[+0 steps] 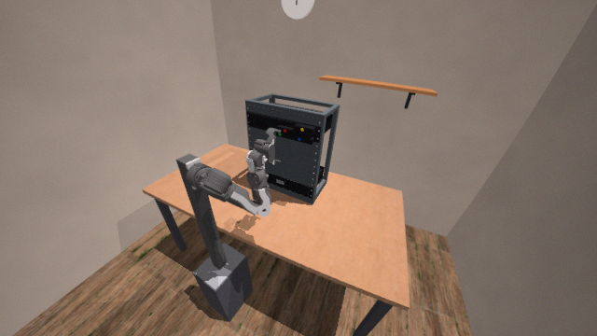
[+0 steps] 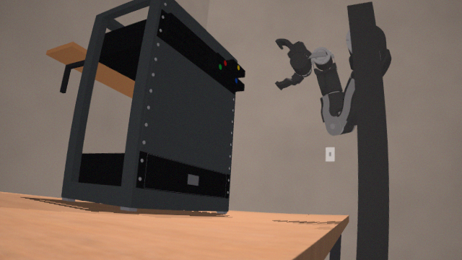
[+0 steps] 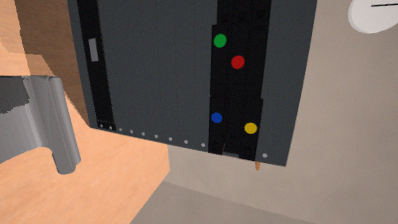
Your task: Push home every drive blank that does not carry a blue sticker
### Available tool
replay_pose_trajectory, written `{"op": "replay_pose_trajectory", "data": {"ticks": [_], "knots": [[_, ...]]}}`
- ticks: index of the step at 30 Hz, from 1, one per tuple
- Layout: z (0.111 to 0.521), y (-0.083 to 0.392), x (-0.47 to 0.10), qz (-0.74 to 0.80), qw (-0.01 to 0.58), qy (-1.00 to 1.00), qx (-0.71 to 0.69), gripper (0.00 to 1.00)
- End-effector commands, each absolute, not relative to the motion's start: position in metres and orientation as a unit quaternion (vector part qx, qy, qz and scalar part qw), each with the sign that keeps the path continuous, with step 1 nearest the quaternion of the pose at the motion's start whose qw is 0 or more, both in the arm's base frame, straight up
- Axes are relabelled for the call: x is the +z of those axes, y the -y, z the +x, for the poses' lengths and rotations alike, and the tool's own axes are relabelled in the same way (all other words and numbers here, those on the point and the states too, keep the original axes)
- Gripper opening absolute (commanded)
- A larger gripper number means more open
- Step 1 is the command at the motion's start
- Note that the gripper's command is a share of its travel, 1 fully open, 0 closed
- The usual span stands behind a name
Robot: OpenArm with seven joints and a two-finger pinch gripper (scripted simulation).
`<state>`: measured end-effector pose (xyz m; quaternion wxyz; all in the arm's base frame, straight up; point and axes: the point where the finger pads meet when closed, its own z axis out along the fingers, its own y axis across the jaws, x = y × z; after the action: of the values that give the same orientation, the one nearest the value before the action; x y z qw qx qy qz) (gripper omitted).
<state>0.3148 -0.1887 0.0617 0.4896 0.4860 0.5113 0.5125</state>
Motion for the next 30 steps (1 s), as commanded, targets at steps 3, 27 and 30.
{"op": "replay_pose_trajectory", "data": {"ticks": [3,27,30], "knots": [[0.323,0.184,0.062,0.487,0.489,-0.509,0.514,1.0],[0.426,0.126,0.072,0.485,0.492,-0.508,0.515,1.0],[0.426,0.126,0.072,0.485,0.492,-0.508,0.515,1.0]]}}
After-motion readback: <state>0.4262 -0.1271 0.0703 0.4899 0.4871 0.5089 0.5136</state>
